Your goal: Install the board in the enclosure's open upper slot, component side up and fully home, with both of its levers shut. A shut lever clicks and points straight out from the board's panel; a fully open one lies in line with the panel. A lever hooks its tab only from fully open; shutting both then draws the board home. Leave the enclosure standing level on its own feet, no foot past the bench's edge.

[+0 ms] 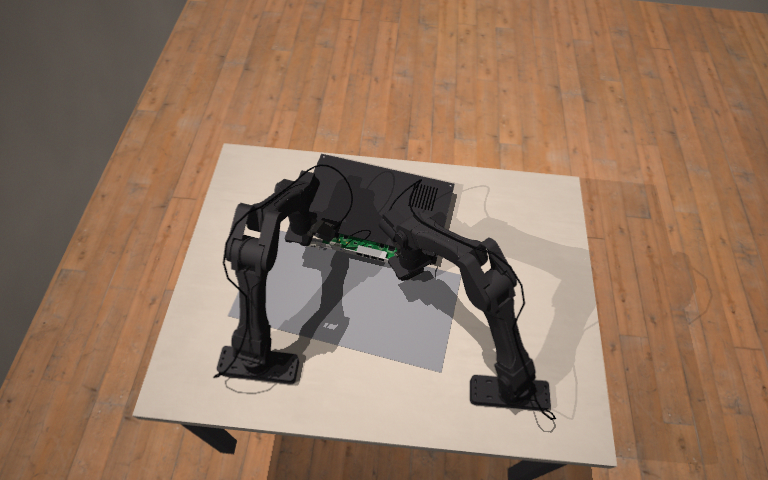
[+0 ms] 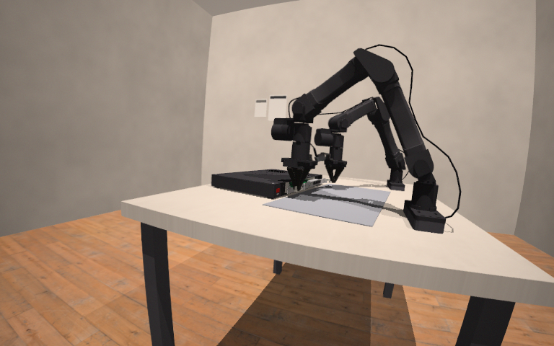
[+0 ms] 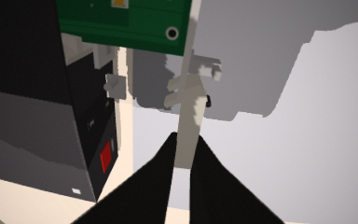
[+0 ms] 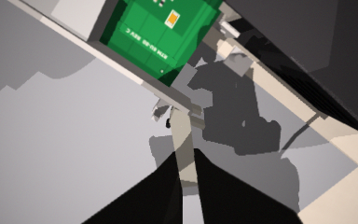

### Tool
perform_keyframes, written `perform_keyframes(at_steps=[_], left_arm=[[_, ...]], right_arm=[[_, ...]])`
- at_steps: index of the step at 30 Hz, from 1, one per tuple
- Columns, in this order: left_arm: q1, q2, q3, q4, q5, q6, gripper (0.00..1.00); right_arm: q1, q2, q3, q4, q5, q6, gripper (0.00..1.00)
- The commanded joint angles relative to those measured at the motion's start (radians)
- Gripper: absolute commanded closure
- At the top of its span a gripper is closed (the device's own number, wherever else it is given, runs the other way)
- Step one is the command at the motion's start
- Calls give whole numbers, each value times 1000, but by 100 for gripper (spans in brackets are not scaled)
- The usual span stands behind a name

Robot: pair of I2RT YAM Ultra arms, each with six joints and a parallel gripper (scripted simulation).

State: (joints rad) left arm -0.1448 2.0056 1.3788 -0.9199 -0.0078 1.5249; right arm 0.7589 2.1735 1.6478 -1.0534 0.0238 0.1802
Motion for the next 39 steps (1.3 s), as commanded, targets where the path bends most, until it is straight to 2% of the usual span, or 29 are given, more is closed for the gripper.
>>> perform_keyframes(at_steps=[1, 39], left_arm=[[1, -3, 17, -15, 6, 4, 96], [1, -3, 17, -15, 6, 4, 96]], right_arm=[[-13, -28, -12, 25, 12, -85, 96], [-52, -19, 2, 35, 14, -600, 96]])
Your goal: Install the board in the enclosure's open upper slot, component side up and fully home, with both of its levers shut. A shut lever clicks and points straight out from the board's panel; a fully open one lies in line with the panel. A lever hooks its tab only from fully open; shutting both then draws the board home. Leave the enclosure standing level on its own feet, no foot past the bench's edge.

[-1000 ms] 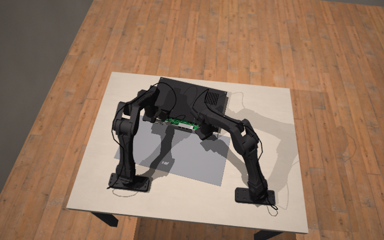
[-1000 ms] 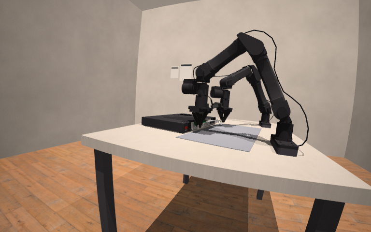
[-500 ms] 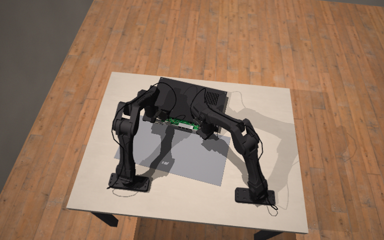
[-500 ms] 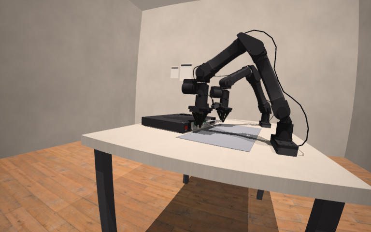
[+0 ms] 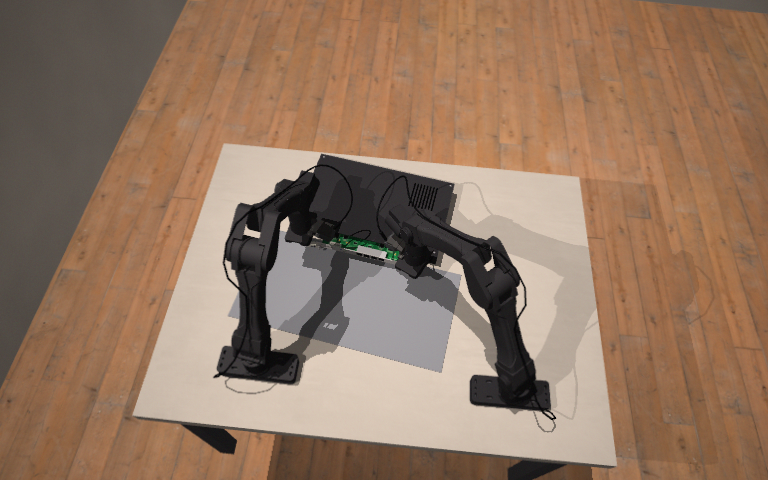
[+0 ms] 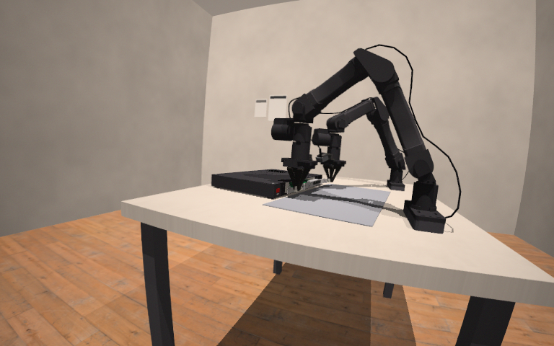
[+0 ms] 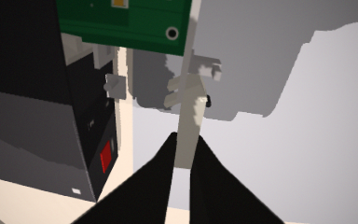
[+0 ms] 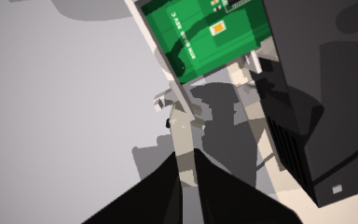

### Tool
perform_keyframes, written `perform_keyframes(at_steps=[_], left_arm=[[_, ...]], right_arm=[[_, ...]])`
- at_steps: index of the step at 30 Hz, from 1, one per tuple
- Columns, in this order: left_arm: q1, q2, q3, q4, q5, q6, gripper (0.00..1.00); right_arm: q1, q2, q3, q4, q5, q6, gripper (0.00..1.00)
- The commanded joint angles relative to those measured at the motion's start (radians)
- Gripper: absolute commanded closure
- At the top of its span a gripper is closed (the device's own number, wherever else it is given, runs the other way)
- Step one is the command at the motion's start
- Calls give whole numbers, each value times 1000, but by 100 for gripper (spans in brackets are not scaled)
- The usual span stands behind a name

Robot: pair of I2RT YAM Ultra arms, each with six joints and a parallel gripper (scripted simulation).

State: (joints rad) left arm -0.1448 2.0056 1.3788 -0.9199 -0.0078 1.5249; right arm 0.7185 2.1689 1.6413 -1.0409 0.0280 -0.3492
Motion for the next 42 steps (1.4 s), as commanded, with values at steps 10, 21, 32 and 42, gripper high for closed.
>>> perform_keyframes(at_steps=[10, 21, 32, 42], left_arm=[[1, -3, 17, -15, 6, 4, 96], [1, -3, 17, -15, 6, 4, 96], [1, -3, 17, -15, 6, 4, 96], [1, 59, 112, -69, 14, 16, 96]], right_arm=[[-20, -11, 23, 24, 8, -203, 96], [-30, 0, 31, 1, 5, -329, 96], [-29, 0, 32, -1, 4, -330, 96], [-62, 50, 112, -47, -3, -378, 96]])
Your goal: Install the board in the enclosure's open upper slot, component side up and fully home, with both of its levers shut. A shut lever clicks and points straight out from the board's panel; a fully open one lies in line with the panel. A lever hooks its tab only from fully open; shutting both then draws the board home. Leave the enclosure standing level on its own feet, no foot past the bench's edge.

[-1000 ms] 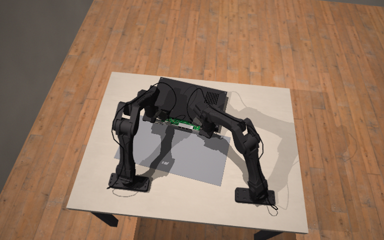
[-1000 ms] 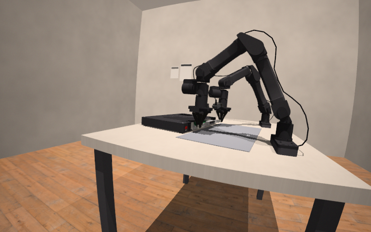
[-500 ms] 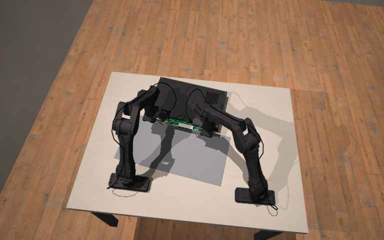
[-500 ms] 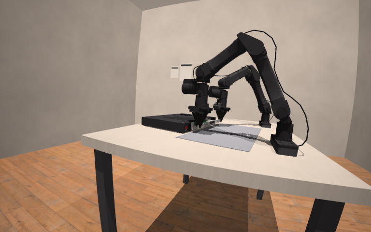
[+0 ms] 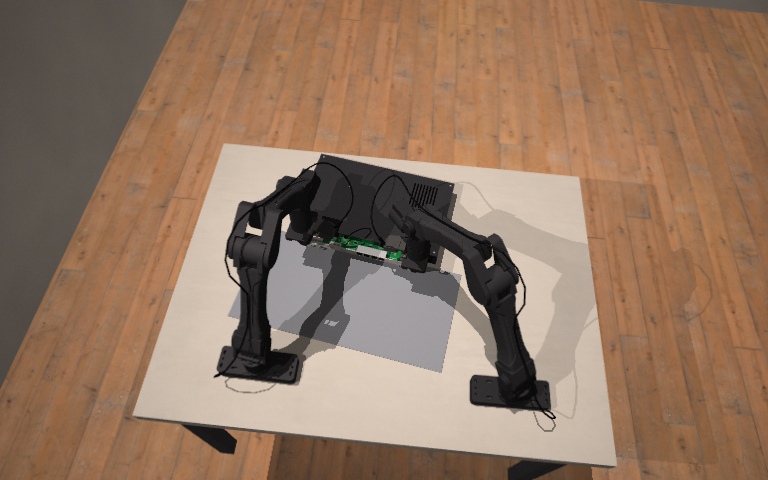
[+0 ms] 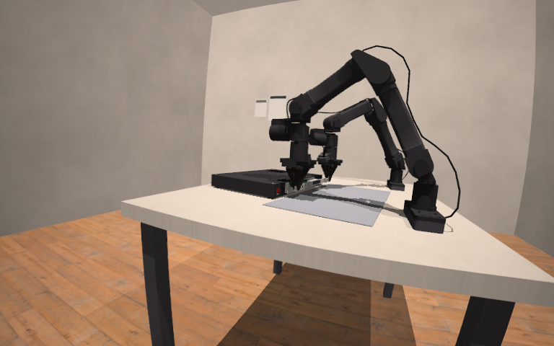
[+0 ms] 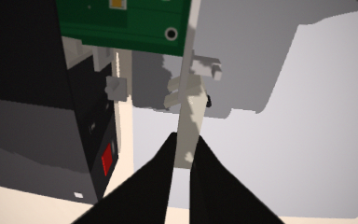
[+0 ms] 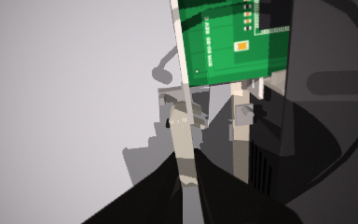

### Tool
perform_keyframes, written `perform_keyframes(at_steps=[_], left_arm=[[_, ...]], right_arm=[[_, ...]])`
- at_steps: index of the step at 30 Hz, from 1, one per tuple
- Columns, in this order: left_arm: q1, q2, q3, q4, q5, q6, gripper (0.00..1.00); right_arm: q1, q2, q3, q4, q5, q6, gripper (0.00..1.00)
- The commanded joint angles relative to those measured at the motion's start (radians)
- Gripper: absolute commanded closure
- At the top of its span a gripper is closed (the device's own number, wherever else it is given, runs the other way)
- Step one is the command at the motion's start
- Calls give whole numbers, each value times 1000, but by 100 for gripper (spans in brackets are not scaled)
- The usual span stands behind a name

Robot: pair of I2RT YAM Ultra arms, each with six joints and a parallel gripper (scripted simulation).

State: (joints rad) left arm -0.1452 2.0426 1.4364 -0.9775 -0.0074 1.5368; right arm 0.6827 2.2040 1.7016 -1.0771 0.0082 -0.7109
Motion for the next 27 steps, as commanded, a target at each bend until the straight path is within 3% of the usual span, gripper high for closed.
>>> perform_keyframes(at_steps=[1, 8, 27], left_arm=[[1, 33, 71, -36, 14, 8, 96], [1, 85, 155, -56, 14, 7, 96], [3, 99, 180, -66, 4, -11, 96]], right_arm=[[-29, 19, 58, -9, 18, -13, 96], [-49, 58, 124, -45, 5, -37, 96], [-54, 63, 143, -43, 1, -12, 96]])
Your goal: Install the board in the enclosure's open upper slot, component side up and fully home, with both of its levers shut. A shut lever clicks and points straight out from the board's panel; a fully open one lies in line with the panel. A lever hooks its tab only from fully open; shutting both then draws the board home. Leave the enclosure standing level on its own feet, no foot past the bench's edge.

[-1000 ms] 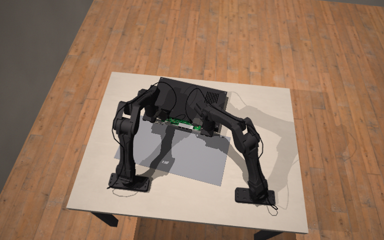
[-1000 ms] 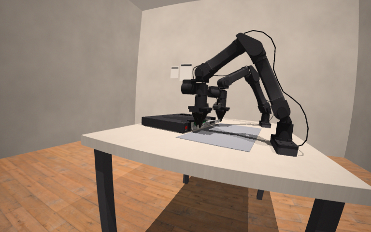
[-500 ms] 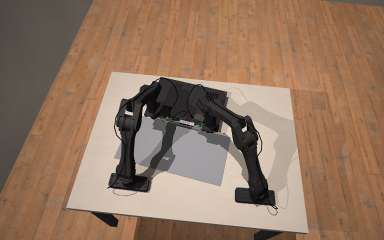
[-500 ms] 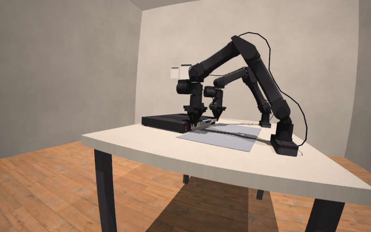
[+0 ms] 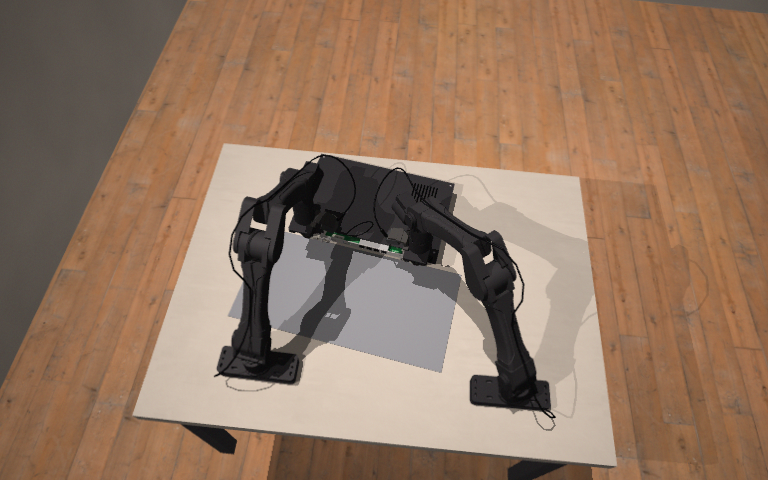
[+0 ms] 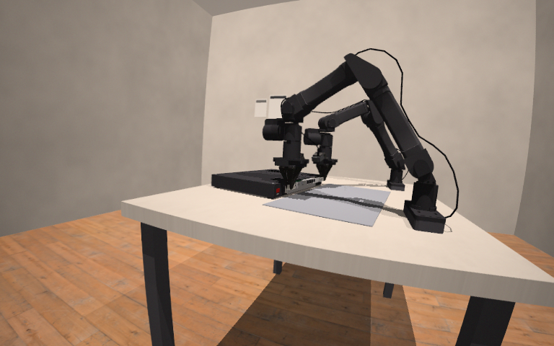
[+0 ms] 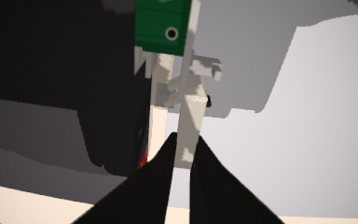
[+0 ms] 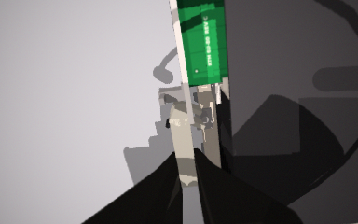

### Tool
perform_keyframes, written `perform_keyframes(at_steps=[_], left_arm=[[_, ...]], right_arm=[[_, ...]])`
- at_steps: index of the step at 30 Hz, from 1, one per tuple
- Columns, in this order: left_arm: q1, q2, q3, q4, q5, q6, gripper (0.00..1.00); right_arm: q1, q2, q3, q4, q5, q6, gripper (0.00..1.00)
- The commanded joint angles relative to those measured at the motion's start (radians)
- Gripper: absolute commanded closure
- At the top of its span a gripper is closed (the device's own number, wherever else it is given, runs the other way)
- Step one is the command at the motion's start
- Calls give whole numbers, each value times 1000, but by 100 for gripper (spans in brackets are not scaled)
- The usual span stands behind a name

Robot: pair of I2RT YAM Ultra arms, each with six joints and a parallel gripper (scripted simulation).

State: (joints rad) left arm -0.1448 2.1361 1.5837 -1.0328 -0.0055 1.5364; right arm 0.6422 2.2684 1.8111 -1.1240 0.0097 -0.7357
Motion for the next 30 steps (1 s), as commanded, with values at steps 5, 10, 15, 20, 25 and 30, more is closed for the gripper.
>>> perform_keyframes(at_steps=[5, 10, 15, 20, 25, 30], left_arm=[[3, 5, 32, 4, 2, -38, 96], [3, -5, 21, 14, 1, -66, 96], [3, -5, 21, 13, 1, -66, 96], [2, -5, 21, 13, 1, -66, 96], [2, -11, 16, 21, 1, -109, 96], [2, -15, 14, 22, 1, -119, 96]], right_arm=[[-14, -2, 33, 18, -5, 43, 96], [-15, -1, 33, 19, -8, 75, 96], [-15, -1, 34, 19, -7, 75, 96], [-15, -1, 34, 19, -7, 75, 96], [-15, -7, 23, 21, -12, 123, 96], [-15, -7, 22, 22, -10, 134, 96]])
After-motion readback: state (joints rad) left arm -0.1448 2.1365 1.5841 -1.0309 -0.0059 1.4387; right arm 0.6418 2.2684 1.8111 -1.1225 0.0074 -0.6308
